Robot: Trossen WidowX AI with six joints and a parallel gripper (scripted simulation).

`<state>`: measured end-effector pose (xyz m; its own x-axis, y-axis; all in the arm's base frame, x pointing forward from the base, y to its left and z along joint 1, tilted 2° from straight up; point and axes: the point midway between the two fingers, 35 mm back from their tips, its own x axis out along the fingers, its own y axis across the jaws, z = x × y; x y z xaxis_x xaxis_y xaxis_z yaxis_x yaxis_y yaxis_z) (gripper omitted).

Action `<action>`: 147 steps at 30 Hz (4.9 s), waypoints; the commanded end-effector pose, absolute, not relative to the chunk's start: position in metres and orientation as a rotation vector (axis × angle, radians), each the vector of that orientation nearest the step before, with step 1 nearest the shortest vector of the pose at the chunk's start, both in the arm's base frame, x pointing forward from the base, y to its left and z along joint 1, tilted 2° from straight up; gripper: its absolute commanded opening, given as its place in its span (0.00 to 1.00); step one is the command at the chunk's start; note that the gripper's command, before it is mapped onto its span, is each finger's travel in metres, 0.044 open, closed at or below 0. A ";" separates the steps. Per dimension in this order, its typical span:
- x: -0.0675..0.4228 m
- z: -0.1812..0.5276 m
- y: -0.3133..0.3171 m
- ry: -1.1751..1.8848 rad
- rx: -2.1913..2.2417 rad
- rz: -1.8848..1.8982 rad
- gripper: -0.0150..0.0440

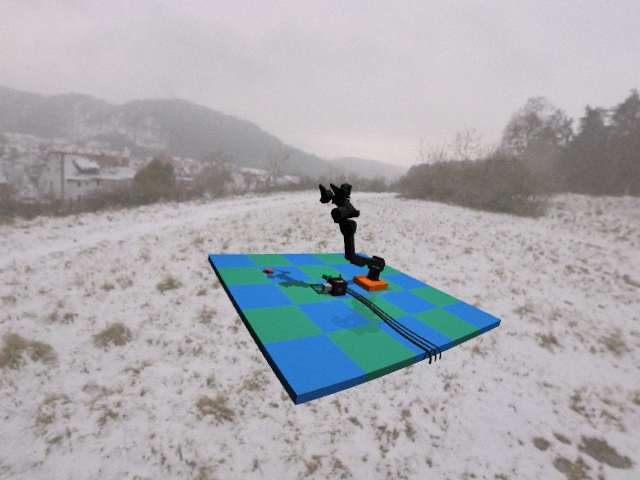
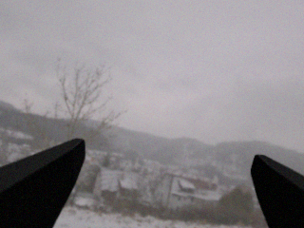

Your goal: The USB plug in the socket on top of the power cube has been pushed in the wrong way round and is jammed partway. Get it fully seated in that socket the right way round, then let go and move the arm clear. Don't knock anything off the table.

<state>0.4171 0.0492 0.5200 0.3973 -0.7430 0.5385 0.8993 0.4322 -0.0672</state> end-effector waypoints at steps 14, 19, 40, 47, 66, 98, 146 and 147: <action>0.228 0.614 0.105 -0.714 -0.225 -0.943 1.00; 0.144 0.635 0.071 -0.708 -0.117 -0.926 1.00; 0.143 0.534 -0.160 -0.027 0.054 -0.694 1.00; 0.232 0.452 -0.171 0.317 -0.058 -0.411 1.00; 0.333 0.193 0.042 1.078 -0.911 0.832 1.00; 0.302 0.123 0.089 1.150 -1.204 1.209 1.00; 0.301 0.116 0.090 1.150 -1.196 1.211 0.25; 0.301 0.117 0.090 1.150 -1.196 1.211 0.25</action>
